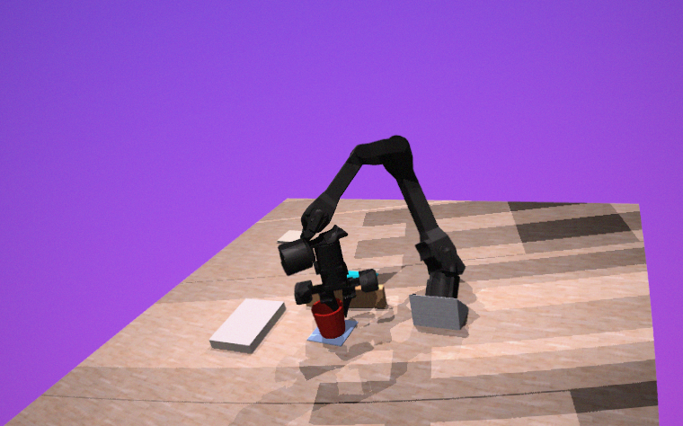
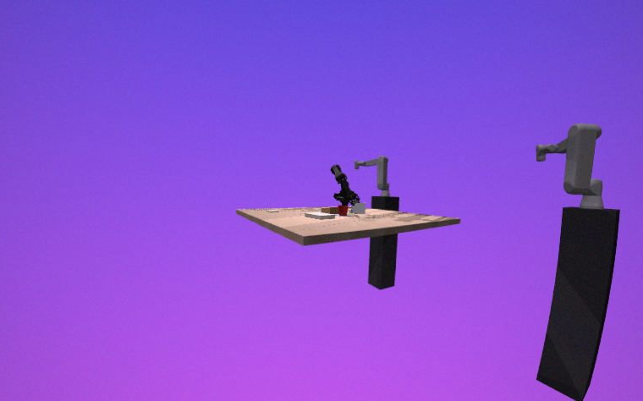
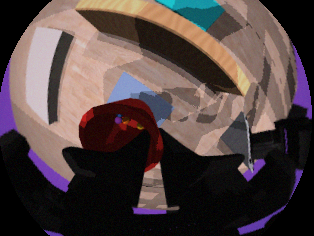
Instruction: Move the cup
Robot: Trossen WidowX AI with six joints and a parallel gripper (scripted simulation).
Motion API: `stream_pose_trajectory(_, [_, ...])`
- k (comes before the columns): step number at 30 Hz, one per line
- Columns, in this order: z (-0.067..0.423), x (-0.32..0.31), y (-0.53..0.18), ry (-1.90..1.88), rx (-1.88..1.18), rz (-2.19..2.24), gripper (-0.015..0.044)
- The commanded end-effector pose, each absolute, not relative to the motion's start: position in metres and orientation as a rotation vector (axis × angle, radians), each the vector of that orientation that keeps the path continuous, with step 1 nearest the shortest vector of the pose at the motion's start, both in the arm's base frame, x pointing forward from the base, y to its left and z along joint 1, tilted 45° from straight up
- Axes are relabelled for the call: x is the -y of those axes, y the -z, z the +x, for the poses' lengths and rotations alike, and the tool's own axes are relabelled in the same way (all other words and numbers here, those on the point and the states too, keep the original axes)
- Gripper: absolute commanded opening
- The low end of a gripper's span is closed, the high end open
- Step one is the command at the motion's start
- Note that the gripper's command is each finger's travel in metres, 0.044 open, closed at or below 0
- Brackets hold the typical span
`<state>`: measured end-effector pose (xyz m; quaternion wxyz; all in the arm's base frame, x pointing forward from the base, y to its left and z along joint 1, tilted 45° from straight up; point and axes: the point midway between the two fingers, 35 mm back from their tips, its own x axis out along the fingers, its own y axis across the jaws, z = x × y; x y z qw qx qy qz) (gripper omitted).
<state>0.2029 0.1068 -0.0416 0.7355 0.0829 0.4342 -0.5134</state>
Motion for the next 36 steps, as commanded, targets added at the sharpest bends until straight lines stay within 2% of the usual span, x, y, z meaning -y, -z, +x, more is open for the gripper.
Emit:
stream_pose_trajectory(1, [0.203,-0.107,0.042,1.128,-0.954,0.183,0.0009])
stream_pose_trajectory(36, [0.194,-0.161,-0.017,1.127,-0.957,0.171,0.0000])
